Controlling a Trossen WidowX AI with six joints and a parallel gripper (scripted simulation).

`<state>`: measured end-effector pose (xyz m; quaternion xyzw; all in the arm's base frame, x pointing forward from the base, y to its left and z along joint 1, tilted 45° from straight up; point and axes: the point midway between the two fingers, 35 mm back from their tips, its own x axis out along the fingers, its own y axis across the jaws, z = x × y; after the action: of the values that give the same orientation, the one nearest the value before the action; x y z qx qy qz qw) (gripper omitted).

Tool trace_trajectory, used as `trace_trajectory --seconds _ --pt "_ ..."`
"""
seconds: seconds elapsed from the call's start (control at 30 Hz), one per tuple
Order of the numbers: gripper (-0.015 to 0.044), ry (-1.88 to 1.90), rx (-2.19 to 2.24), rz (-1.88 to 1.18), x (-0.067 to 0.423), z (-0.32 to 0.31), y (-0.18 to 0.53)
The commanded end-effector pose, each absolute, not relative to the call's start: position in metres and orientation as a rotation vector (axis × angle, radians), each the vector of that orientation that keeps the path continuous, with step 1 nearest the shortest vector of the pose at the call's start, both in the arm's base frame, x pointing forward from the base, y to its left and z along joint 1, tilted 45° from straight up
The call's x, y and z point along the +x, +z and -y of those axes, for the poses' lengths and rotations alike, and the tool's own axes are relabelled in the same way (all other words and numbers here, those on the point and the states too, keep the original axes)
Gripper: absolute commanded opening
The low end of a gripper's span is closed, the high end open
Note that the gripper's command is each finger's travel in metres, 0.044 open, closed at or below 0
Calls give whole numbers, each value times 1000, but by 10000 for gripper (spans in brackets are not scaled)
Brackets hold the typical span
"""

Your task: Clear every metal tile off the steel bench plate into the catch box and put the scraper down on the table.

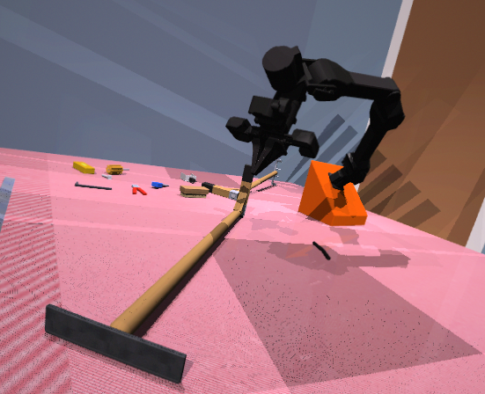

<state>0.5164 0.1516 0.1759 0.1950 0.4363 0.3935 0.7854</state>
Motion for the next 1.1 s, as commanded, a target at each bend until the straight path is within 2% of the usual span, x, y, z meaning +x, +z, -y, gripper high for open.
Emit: trace_trajectory --seconds 0.0,0.3,1.07 --pt "0 842 430 -949 506 -144 180" --pt "0 829 440 -959 496 -139 181" --pt "0 828 434 -962 500 -180 140"
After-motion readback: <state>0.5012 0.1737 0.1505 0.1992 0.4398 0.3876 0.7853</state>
